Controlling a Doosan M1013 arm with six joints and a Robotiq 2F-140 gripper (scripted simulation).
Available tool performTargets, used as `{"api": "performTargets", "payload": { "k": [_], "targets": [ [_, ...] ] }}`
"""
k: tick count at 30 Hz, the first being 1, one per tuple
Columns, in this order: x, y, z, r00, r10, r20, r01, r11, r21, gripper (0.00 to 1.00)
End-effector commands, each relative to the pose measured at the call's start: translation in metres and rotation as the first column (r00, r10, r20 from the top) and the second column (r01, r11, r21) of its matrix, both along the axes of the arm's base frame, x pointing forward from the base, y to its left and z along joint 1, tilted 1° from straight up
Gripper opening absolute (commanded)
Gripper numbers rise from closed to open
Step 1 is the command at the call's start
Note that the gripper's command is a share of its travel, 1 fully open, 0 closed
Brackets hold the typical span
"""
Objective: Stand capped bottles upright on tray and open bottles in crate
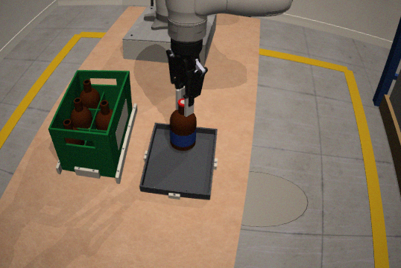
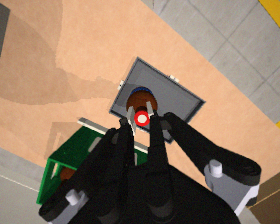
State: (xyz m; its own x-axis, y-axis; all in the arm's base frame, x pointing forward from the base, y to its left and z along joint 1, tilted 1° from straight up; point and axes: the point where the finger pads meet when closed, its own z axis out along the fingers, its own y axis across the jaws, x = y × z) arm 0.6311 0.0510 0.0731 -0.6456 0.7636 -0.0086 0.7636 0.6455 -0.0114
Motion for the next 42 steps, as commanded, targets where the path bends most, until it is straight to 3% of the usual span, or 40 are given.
{"api": "performTargets", "payload": {
  "k": [1, 42],
  "targets": [
    [0.0, 0.0, -0.001, 1.0, 0.0, 0.0, 0.0, 1.0, 0.0, 0.0],
    [0.0, 0.0, -0.014, 1.0, 0.0, 0.0, 0.0, 1.0, 0.0, 0.0]
  ]
}}
